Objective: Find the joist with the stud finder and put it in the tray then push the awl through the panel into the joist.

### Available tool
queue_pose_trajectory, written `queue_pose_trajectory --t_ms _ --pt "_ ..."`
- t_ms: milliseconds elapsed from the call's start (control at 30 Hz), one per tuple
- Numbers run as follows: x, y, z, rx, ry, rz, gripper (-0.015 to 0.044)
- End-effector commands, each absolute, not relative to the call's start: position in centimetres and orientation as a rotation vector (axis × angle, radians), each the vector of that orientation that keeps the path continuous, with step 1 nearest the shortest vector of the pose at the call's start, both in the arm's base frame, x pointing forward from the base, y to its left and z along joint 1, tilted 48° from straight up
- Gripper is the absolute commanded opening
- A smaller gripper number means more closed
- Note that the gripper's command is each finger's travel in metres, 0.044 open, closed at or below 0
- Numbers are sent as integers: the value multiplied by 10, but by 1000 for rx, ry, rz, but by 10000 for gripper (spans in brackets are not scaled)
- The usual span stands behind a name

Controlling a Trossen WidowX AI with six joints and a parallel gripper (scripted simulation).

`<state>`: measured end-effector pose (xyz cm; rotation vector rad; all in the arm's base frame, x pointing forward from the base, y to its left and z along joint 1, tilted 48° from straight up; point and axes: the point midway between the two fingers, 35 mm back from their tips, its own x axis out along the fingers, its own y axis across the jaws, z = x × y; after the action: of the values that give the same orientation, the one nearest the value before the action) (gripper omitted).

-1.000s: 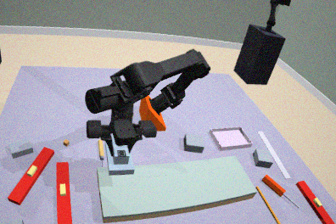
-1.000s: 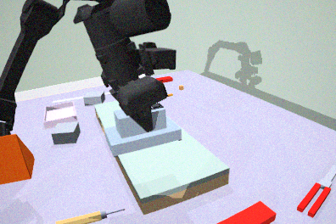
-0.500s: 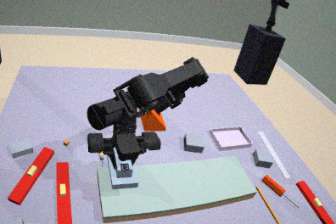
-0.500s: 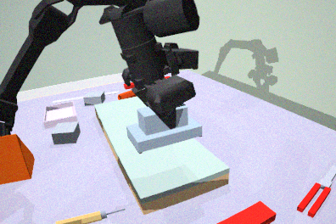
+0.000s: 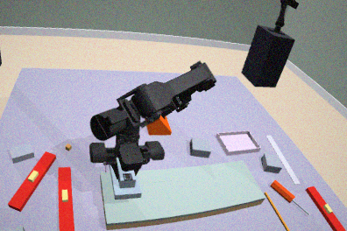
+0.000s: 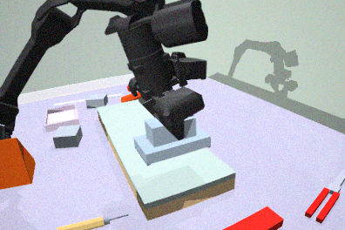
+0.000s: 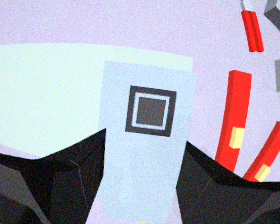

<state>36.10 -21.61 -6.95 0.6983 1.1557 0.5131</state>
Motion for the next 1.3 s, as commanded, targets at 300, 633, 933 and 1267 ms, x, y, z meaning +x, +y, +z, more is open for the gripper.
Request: queue_pose_trajectory --t_ms 300,633,933,1267 --pt "363 -204 -81 707 1151 509 0" --pt "363 -195 -90 708 1151 509 0" --pt "364 -188 -96 708 1151 510 0" --pt "364 -176 -106 708 1150 510 0"
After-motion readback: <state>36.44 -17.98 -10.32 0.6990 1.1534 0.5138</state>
